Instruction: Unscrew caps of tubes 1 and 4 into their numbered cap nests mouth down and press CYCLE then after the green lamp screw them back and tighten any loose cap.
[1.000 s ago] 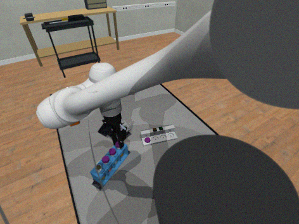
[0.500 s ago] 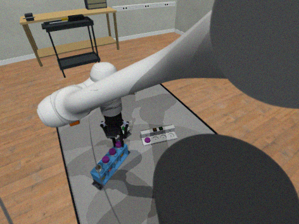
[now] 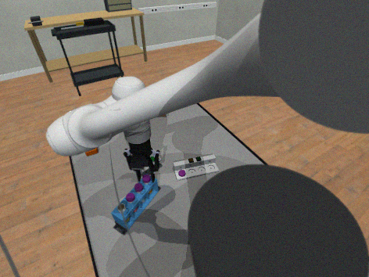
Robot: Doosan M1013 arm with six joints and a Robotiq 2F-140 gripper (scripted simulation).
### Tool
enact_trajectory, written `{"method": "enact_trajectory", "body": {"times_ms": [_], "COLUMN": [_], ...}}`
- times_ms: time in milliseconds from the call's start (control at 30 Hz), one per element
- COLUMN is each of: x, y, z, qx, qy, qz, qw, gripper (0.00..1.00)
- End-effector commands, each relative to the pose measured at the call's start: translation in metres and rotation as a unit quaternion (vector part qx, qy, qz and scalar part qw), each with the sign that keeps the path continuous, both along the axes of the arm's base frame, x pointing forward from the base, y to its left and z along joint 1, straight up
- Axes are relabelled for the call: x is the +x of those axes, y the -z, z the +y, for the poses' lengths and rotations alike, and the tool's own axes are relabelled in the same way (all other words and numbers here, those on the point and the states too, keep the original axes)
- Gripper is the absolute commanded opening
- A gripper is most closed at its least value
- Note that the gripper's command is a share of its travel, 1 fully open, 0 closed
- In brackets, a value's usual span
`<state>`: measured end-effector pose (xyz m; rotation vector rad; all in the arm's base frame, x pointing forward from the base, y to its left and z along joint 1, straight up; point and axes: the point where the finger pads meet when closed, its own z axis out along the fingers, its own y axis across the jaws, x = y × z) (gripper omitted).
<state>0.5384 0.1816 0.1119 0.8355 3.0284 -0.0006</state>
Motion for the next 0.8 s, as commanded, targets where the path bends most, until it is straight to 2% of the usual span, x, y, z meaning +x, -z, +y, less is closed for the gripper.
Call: {"method": "enact_trajectory", "body": {"times_ms": [0,133,233,433,500,533,567,767], "x": [0.0004,0.0004,0.0004,0.0004,0.0004,0.0004,0.0004,0.0004], "y": [-0.0006,-0.0006,-0.0006,-0.0006,-0.0006,-0.0006,-0.0006,-0.0006], "z": [0.0002,0.0002,0.0002,0.0002,0.0002,0.0002,0.0002,0.0002], "qx": [0.000,0.000,0.000,0.001,0.001,0.000,0.000,0.000], "qy": [0.099,0.213,0.285,0.424,0.424,0.470,0.477,0.477], "qz": [-0.001,-0.001,-0.001,-0.001,-0.001,-0.001,-0.001,-0.001], "qw": [0.995,0.977,0.958,0.906,0.906,0.883,0.879,0.879], "gripper": [0.41,0.41,0.41,0.41,0.41,0.41,0.41,0.41]}}
